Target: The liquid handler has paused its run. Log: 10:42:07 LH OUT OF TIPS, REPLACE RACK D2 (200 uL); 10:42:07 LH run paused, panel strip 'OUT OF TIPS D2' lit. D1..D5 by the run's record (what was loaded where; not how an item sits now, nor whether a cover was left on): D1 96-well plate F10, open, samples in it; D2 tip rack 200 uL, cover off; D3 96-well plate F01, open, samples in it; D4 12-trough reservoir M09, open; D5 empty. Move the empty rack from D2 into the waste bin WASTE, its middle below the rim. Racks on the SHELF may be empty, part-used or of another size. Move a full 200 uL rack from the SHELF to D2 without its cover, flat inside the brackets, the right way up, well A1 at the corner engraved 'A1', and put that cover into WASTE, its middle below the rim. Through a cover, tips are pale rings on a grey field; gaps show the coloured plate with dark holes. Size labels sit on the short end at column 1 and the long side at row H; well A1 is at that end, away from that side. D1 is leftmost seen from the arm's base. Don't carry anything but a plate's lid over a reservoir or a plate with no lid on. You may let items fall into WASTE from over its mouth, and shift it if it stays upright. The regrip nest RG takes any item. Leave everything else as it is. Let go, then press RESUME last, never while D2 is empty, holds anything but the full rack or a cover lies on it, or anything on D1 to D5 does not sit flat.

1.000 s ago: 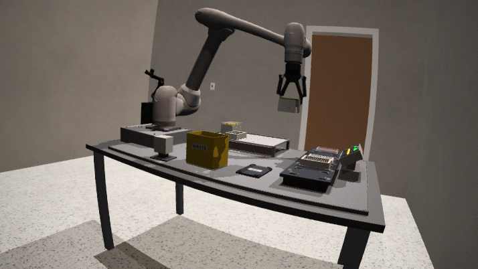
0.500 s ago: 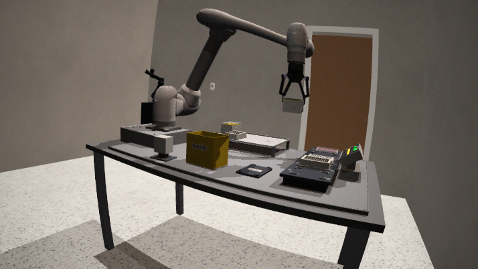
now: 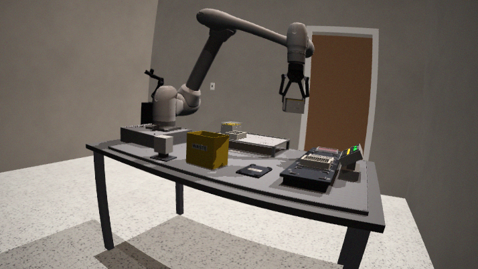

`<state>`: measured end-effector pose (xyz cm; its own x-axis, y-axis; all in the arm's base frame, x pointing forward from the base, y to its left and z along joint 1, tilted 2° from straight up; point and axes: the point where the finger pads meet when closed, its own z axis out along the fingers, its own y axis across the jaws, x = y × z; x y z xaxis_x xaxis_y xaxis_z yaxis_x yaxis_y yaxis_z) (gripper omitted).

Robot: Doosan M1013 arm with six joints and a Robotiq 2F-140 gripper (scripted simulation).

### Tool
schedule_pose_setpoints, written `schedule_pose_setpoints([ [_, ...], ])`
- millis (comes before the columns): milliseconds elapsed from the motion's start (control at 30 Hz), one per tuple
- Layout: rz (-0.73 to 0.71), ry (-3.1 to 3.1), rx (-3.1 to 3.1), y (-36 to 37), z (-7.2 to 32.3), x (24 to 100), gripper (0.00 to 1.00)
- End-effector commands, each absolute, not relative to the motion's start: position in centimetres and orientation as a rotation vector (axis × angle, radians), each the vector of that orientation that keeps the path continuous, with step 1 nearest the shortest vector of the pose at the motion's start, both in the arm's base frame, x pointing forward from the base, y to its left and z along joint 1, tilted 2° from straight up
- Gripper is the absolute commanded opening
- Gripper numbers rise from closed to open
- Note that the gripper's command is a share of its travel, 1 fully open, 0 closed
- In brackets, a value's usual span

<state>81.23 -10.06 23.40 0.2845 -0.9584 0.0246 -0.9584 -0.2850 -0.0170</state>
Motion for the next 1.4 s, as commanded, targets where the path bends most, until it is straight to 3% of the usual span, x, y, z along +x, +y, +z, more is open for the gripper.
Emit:
schedule_pose_setpoints([
  [0,0.047,-1.797,2.574,-10.06,23.42,81.23,0.00],
  [1367,0.043,-0.822,3.020,-10.06,23.42,81.23,0.00],
])
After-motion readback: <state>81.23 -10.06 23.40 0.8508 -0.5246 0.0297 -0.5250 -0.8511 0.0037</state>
